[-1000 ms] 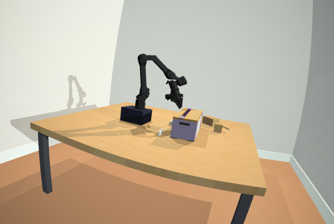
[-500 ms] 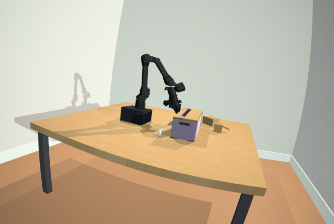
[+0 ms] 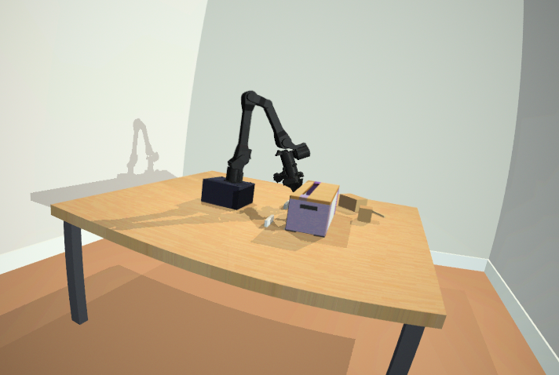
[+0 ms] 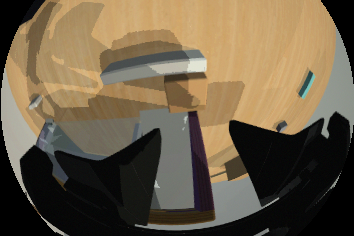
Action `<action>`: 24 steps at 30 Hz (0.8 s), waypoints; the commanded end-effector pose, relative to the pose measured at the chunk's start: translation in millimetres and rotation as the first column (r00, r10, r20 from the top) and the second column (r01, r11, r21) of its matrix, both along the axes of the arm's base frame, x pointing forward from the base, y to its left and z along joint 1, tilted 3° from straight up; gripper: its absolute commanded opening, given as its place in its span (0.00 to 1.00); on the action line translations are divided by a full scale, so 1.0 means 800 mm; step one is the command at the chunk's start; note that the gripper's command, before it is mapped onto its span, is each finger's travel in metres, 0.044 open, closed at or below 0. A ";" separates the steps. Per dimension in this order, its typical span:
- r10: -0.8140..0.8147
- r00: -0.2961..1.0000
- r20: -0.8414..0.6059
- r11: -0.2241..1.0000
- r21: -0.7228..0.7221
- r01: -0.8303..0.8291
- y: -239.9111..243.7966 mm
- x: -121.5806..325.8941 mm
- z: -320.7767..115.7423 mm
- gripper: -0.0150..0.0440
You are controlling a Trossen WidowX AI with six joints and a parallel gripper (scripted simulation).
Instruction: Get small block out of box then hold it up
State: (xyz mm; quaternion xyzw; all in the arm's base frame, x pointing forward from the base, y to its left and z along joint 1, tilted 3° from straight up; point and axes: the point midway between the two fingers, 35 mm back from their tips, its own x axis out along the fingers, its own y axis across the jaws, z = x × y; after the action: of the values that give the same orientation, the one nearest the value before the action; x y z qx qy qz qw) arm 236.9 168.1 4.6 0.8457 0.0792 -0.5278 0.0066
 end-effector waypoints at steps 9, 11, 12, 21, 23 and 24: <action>-0.006 1.000 -0.012 1.000 -0.011 0.006 -0.002 -0.002 -0.031 0.74; -0.006 1.000 -0.012 1.000 -0.011 0.006 -0.002 -0.002 -0.035 0.74; -0.006 1.000 -0.012 1.000 -0.011 0.006 -0.002 -0.002 -0.037 0.74; -0.006 1.000 -0.012 1.000 -0.011 0.006 -0.002 -0.003 -0.053 0.74; -0.006 1.000 -0.012 1.000 -0.011 0.006 -0.002 -0.003 -0.053 0.74; -0.006 1.000 -0.012 1.000 -0.011 0.006 -0.002 -0.003 -0.053 0.74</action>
State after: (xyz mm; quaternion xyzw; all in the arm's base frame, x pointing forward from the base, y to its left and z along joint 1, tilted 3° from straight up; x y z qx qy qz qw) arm 237.0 169.1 -31.9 0.8449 0.0790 -0.5289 0.0080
